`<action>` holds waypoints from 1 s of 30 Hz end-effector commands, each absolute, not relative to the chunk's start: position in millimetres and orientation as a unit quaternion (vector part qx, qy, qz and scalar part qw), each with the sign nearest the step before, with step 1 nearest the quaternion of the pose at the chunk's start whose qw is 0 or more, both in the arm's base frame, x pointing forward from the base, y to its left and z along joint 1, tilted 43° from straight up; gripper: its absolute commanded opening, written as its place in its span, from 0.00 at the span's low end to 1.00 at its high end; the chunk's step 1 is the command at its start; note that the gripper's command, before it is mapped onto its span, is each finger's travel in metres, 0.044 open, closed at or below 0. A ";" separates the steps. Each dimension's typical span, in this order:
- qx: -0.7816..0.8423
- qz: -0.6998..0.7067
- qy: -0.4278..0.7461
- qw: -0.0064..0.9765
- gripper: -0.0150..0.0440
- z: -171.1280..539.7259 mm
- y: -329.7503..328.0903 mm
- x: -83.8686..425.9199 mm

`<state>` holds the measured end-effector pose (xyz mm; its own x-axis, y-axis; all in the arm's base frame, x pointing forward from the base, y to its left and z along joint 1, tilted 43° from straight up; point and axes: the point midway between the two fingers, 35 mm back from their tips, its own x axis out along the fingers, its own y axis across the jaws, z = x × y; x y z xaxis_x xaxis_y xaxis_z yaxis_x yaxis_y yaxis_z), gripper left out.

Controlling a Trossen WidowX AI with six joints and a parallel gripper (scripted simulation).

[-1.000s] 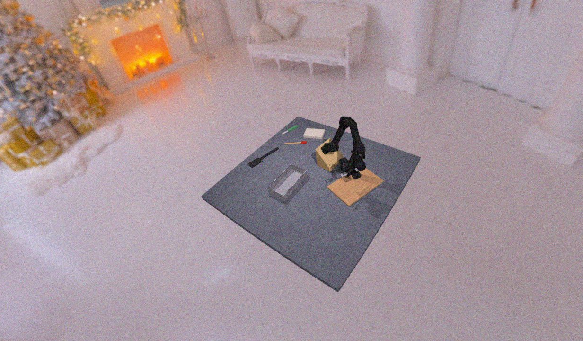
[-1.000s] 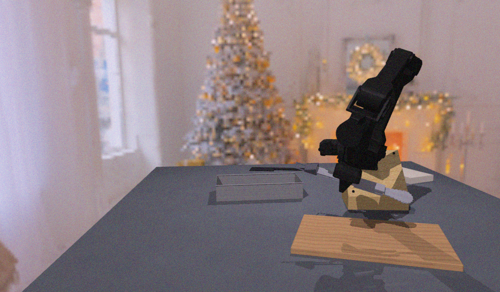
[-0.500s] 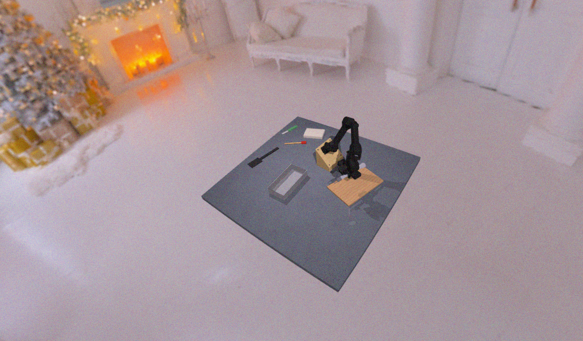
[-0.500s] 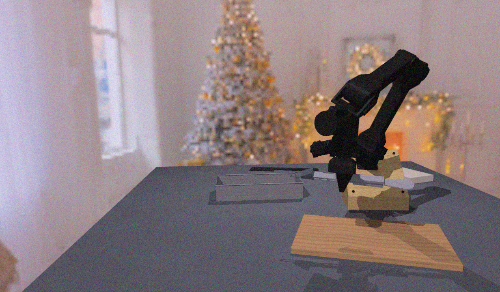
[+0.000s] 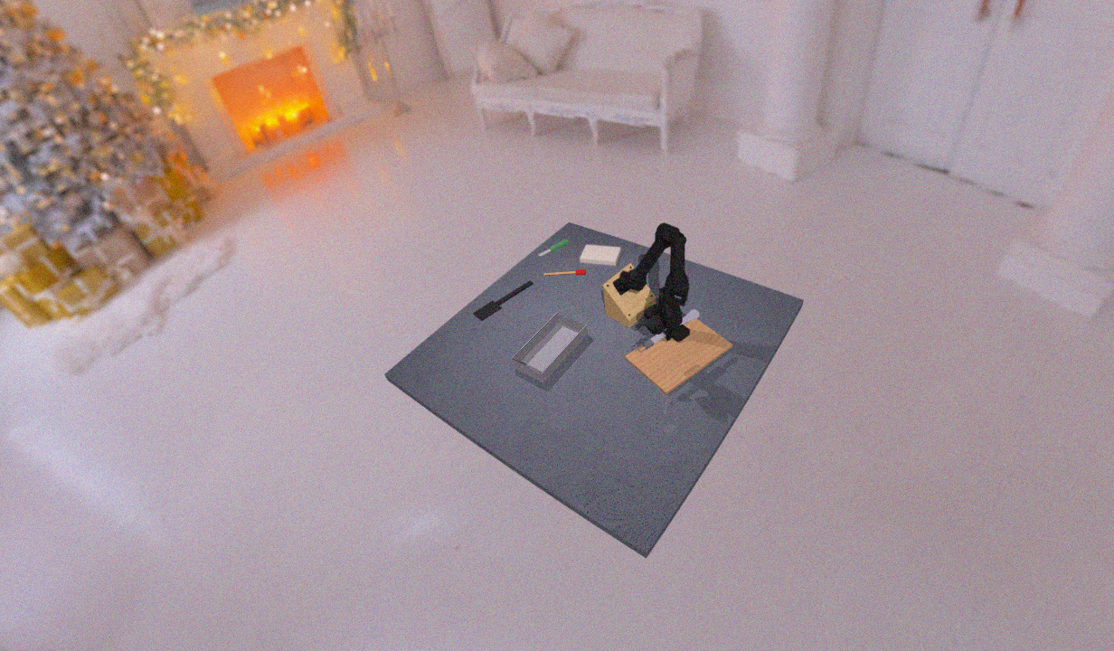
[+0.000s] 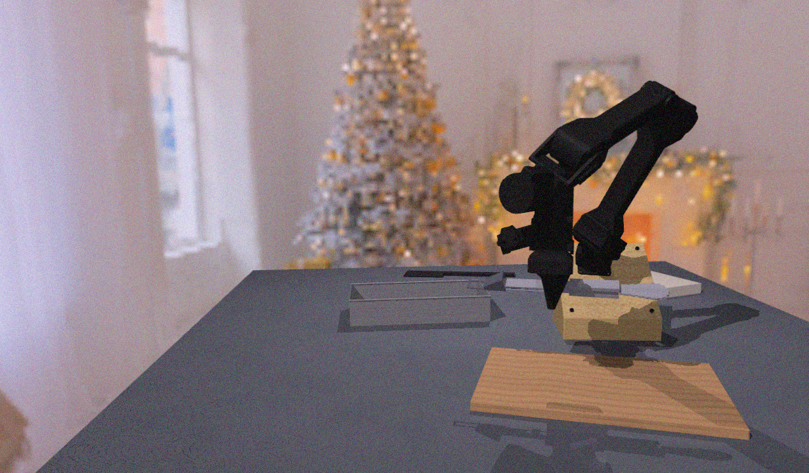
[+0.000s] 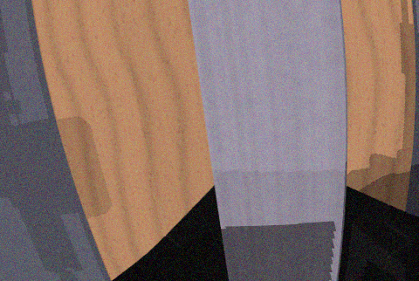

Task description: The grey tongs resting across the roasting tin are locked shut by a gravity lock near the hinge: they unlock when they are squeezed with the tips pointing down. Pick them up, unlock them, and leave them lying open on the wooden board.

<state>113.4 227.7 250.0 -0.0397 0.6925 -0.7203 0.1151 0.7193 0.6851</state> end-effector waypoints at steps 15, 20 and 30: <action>0.294 0.234 0.684 0.625 0.00 233.6 246.0 115.4; 0.294 0.234 0.684 0.625 0.00 227.9 251.8 115.5; 0.294 0.234 0.684 0.625 0.00 216.2 263.2 114.8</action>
<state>114.2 259.3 220.7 -0.0488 0.6959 -0.7165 0.1051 0.7169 0.6892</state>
